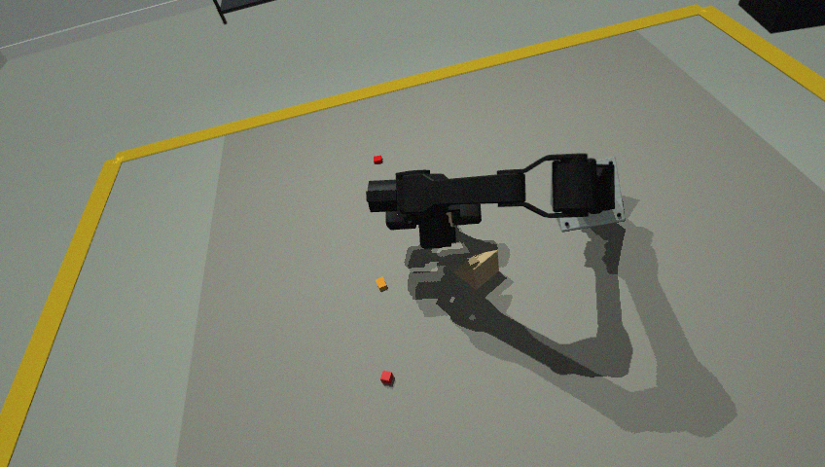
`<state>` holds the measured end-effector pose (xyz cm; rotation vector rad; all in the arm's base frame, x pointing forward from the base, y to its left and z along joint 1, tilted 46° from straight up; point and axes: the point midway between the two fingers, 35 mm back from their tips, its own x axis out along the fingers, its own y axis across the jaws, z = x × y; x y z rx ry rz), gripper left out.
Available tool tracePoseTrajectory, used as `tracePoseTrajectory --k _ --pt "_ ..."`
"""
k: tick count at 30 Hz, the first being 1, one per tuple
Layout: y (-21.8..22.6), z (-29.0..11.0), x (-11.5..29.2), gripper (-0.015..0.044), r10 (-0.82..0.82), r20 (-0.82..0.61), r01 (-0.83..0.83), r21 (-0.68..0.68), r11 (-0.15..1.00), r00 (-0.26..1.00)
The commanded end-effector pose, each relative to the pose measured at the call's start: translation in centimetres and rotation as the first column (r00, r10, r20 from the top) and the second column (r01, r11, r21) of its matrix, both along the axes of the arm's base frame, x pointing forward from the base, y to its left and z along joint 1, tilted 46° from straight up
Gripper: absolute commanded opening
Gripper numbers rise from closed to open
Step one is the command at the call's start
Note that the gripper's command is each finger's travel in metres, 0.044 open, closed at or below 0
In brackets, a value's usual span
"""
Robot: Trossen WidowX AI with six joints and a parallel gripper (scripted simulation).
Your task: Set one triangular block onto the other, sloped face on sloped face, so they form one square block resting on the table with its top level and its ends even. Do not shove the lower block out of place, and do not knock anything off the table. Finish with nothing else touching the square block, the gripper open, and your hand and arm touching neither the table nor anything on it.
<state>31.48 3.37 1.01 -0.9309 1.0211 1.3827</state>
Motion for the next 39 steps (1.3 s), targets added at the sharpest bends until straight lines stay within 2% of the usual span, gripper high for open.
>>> tracePoseTrajectory --k 1,16,33,34,39 --pt "-0.8 -0.3 -0.1 0.0000 -0.005 -0.008 0.006 0.105 0.994 1.000" --pt "-3.6 -1.5 -0.2 0.0000 -0.029 -0.016 0.034 0.472 0.881 0.999" --pt "-5.9 -3.9 -0.4 0.0000 -0.051 -0.035 0.058 0.804 0.592 0.998" --pt "-5.6 -3.2 -0.4 0.0026 -0.040 -0.028 0.048 0.750 0.659 0.999" --pt "-5.6 -3.2 -0.4 0.0157 -0.040 -0.028 0.048 0.750 0.659 0.999"
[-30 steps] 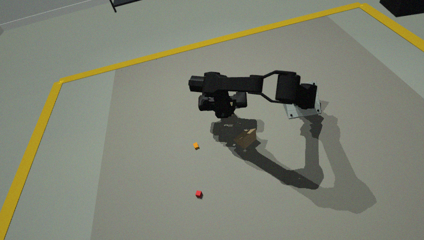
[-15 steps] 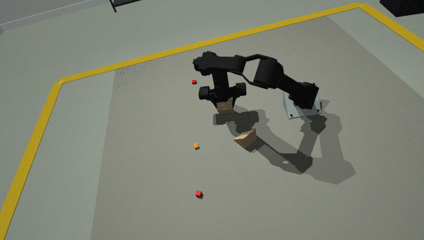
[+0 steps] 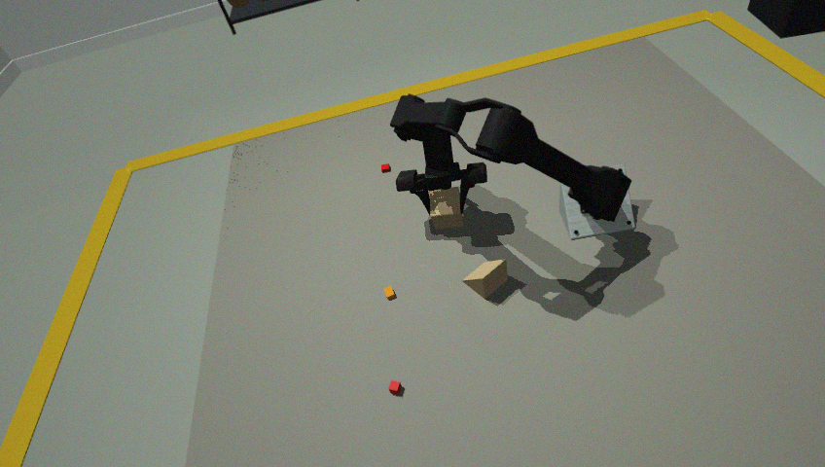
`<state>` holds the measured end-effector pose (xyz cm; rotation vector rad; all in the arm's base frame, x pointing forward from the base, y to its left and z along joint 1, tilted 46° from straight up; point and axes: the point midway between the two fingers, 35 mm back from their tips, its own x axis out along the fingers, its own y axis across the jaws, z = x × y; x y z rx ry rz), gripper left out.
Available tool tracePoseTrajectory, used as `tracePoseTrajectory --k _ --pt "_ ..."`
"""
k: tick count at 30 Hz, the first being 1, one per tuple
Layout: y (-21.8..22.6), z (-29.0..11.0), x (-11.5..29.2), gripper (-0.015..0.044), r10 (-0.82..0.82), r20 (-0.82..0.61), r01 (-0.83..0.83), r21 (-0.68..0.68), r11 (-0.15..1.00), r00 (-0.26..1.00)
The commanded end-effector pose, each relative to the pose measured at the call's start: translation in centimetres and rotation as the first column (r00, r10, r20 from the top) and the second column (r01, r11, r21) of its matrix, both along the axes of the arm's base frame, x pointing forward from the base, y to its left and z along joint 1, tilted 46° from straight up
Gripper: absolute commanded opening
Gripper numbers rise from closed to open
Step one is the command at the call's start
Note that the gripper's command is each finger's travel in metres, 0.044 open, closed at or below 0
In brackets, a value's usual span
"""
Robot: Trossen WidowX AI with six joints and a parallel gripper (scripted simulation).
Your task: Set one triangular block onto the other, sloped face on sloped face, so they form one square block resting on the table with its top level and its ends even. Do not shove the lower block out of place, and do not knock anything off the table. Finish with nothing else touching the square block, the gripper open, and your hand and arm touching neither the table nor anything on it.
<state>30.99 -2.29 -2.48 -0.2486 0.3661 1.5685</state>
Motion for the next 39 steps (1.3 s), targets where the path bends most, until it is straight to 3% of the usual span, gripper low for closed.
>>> tracePoseTrajectory --k 1,11,24,31,37,39 --pt "0.0 0.2 0.1 0.0184 0.005 0.004 -0.005 -0.009 1.000 1.000" --pt "0.0 0.2 0.1 0.0440 0.005 0.004 -0.005 -0.009 1.000 1.000" --pt "-0.1 0.4 0.1 0.0440 0.000 0.002 0.000 -0.012 1.000 1.000" --pt "-6.8 7.3 0.2 0.0440 -0.174 -0.068 0.166 -0.108 0.980 0.982" --pt "-6.9 7.3 0.4 0.0440 -0.174 -0.042 0.168 -0.118 0.979 0.984" --pt "-5.4 6.8 0.1 0.0440 -0.100 -0.074 0.082 -0.210 0.974 0.992"
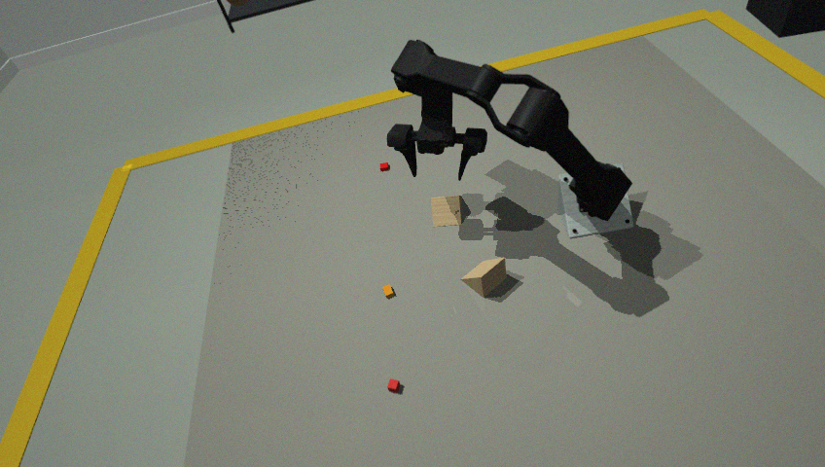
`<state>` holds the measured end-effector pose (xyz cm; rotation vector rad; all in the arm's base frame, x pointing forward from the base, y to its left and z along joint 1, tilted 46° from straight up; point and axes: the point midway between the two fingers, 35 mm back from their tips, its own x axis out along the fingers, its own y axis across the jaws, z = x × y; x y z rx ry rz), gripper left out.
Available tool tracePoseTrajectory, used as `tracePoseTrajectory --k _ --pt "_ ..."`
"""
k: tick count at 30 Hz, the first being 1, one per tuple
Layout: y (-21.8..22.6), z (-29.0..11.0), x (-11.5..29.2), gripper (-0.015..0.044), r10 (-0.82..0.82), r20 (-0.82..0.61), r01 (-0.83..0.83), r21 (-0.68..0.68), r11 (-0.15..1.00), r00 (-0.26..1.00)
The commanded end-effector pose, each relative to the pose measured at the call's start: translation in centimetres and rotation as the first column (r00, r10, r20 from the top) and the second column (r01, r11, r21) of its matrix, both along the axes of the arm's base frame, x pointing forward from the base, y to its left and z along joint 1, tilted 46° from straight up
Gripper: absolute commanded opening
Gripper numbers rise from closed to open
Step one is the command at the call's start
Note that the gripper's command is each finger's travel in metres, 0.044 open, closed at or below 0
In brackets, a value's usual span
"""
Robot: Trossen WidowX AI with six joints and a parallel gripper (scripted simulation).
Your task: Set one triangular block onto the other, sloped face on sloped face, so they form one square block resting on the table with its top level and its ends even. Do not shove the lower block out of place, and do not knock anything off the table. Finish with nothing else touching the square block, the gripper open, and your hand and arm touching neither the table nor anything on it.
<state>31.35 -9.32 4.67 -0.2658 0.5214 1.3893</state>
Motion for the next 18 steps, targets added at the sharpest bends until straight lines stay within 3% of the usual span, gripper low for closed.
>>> tracePoseTrajectory --k 1,6,11,18 --pt "2.6 -0.6 -0.5 0.0440 0.125 -0.077 -0.135 -0.142 0.981 0.989" --pt "6.1 -1.7 -1.0 0.0440 0.240 -0.213 -0.317 -0.503 0.804 0.947" --pt "8.5 -1.1 0.1 0.0440 0.205 -0.185 -0.268 -0.806 0.528 0.961" --pt "8.8 -0.8 0.3 0.0440 0.197 -0.165 -0.242 -0.838 0.489 0.967"
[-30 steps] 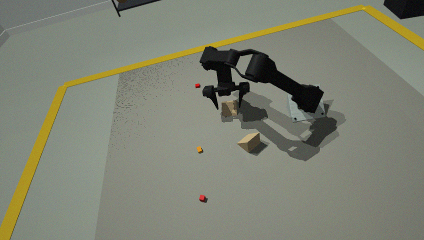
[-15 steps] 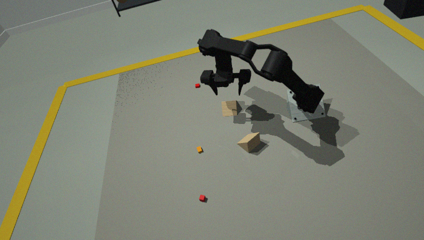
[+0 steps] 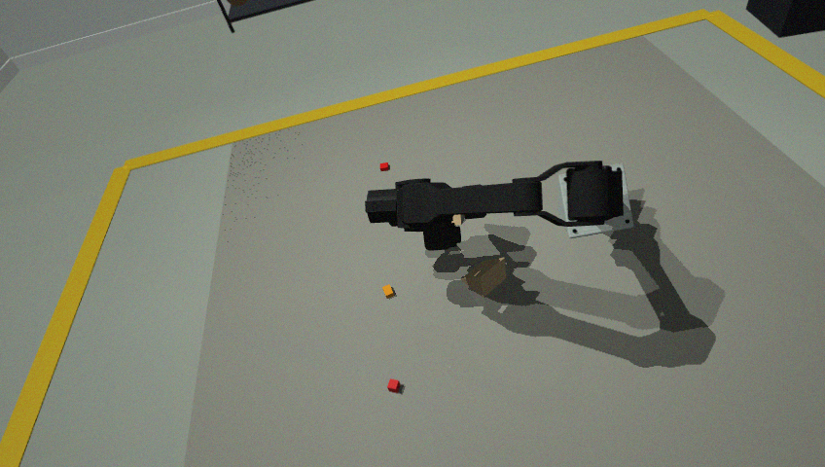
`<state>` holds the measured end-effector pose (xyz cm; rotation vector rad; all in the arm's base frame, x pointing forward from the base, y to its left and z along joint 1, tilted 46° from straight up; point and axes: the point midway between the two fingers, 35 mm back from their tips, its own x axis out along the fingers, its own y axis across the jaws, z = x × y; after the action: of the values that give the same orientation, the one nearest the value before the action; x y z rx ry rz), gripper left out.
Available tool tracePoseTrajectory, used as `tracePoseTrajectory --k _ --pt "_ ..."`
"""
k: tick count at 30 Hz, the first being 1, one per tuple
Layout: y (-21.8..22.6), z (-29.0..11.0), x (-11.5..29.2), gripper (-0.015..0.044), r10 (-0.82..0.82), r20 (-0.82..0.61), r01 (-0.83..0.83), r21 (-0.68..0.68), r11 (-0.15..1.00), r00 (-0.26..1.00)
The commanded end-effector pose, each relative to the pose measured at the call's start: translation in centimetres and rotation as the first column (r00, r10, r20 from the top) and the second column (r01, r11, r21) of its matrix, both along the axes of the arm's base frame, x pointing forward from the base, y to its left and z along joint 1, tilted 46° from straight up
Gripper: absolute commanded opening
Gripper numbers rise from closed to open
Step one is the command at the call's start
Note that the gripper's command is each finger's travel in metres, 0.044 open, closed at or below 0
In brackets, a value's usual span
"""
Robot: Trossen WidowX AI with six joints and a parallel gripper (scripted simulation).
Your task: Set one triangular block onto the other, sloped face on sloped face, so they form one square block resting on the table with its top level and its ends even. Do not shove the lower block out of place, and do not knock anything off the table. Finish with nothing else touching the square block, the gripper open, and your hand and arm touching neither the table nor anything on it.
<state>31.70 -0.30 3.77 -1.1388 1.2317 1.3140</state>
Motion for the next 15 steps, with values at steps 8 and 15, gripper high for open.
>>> tracePoseTrajectory --k 8,15 --pt "-0.1 -5.7 0.0 0.0440 -0.014 0.016 0.015 -0.033 0.999 1.000" --pt "0.1 -9.9 -0.8 0.0440 -0.014 0.015 0.015 -0.033 0.999 1.000"
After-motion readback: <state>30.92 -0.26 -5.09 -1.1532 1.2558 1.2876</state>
